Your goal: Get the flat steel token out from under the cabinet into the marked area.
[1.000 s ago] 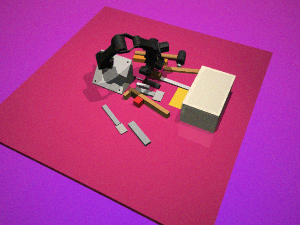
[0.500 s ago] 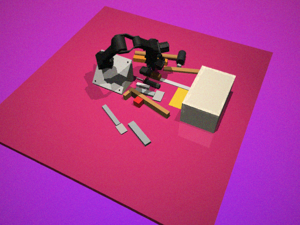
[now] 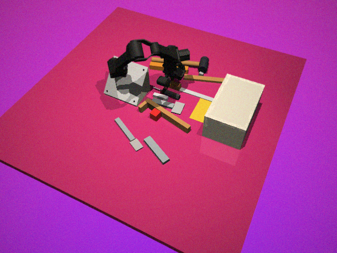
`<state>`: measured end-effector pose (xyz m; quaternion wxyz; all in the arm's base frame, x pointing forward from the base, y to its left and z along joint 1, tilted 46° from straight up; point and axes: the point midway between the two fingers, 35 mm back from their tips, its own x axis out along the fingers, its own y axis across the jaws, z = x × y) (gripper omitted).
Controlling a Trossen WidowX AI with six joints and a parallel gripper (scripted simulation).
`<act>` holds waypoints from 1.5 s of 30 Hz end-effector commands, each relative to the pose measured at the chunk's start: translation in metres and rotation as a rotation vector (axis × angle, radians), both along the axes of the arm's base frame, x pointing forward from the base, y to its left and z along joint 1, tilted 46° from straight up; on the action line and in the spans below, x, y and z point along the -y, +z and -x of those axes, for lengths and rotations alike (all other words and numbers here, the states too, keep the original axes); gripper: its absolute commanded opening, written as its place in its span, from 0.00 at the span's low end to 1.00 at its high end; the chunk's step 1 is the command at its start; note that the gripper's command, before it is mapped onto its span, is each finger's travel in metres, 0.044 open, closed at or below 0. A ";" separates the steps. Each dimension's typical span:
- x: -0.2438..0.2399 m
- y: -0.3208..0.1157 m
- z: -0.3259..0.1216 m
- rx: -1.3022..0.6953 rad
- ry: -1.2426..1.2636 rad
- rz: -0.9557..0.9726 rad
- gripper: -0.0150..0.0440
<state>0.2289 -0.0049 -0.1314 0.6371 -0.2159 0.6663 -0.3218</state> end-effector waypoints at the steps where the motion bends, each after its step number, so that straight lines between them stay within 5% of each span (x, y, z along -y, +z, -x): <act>1: 0.004 0.000 0.006 -0.016 0.012 0.005 0.71; 5: 0.001 0.000 0.001 -0.003 0.002 0.000 0.53; 14: 0.001 0.000 0.001 -0.003 0.002 0.000 0.43; 18: 0.001 0.000 0.001 -0.003 0.002 0.000 0.25; 45: -0.018 -0.017 -0.016 -0.012 0.010 0.004 0.25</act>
